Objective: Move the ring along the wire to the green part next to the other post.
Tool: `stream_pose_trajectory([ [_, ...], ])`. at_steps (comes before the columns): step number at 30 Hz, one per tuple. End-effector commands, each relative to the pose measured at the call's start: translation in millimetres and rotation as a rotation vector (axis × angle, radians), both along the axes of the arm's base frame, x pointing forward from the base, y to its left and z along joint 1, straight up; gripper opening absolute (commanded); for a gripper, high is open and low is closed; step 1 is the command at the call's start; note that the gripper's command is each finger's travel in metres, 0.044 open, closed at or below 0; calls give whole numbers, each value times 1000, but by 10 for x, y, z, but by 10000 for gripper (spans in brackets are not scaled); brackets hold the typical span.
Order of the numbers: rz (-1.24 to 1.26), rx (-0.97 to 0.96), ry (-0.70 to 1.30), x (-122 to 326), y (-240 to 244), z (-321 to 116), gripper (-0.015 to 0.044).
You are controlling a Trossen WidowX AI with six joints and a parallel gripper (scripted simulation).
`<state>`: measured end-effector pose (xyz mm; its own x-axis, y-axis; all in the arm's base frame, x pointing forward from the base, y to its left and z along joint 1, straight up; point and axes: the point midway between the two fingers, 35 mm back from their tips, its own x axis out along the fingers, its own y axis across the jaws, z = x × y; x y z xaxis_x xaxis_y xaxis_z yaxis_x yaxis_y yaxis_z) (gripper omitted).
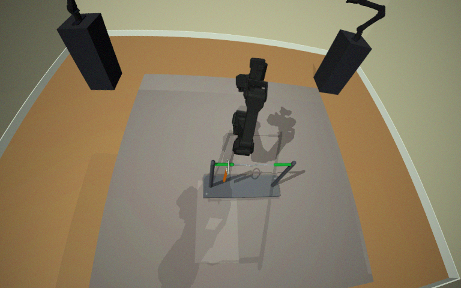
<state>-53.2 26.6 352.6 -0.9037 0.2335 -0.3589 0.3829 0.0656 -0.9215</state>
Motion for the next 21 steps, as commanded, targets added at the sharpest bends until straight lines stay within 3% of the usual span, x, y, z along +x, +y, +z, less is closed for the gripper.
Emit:
stream_pose_trajectory([
  [1, -4, -2, 1, -6, 1, 0, 374],
  [9, -196, -89, 31, -260, 129, -7, 164],
  [21, -506, -221, 112, -533, 572, -79, 160],
])
